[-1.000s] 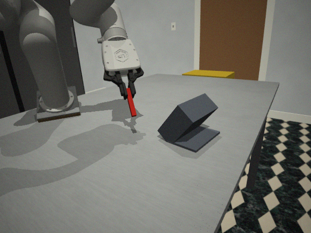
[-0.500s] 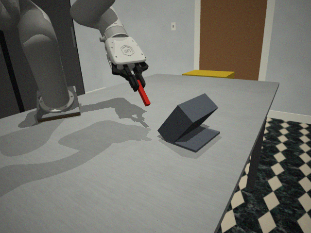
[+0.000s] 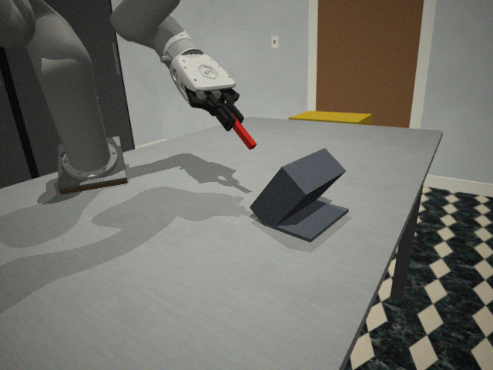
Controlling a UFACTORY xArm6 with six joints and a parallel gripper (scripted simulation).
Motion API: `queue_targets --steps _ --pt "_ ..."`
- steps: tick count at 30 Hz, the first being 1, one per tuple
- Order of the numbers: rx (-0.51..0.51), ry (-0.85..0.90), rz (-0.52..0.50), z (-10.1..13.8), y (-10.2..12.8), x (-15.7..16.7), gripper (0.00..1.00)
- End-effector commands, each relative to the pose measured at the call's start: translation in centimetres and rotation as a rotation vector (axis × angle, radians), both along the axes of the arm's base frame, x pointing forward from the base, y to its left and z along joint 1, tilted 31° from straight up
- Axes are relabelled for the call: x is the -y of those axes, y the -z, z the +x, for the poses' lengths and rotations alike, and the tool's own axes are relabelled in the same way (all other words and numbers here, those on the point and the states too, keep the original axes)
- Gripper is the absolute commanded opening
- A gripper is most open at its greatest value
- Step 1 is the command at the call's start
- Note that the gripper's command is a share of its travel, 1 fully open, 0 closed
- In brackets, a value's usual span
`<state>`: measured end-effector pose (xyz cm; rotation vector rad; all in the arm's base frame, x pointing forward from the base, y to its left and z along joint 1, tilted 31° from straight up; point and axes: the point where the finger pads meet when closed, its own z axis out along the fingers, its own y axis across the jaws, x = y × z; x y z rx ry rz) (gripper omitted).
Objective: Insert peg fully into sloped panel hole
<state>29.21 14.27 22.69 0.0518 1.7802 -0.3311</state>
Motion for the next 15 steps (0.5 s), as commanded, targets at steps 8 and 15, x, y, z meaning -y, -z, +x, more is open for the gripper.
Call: queue_targets --steps 8,15 --pt "0.016 -0.045 -0.027 0.0 -0.2 -1.1 0.0" --pt "0.017 -0.045 -0.027 0.9 -0.1 -0.9 0.0"
